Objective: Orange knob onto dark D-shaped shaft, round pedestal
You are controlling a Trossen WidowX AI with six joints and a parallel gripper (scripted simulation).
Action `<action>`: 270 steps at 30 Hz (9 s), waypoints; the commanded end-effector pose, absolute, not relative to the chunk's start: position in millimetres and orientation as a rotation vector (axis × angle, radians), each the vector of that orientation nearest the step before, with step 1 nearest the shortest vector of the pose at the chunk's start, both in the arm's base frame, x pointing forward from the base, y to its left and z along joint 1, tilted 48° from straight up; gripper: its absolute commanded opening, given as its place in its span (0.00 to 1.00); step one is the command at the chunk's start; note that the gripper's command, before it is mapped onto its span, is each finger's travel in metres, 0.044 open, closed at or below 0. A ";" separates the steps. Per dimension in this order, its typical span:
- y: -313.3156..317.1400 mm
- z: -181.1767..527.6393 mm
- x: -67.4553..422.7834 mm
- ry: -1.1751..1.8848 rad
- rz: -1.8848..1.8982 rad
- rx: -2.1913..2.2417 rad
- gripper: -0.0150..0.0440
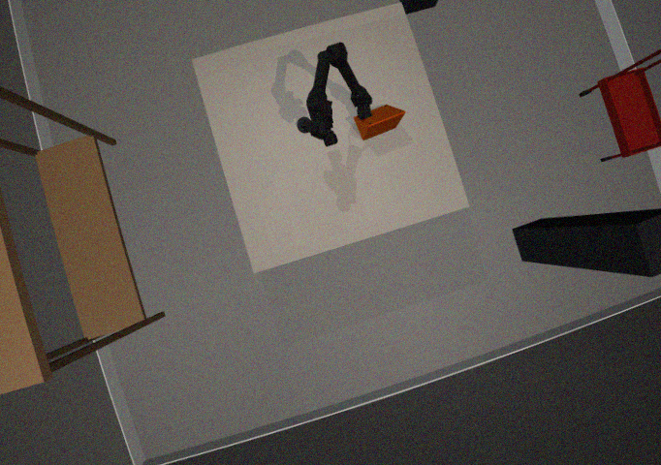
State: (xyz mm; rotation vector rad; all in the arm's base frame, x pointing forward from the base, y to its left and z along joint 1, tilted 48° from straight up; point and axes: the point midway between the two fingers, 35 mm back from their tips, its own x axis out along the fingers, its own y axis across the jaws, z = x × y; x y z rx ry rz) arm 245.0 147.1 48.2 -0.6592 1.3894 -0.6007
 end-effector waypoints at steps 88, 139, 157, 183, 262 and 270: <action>0.9 115.9 328.1 1.385 -0.614 -0.659 0.25; -1.5 113.7 326.8 1.462 -0.473 -0.826 0.25; 2.7 116.1 327.5 1.465 -0.466 -0.833 0.25; -1.2 113.1 327.6 1.528 -0.323 -0.991 0.25; 2.0 116.9 327.1 1.633 0.010 -1.321 0.25; 1.4 114.5 327.3 1.665 0.178 -1.472 0.25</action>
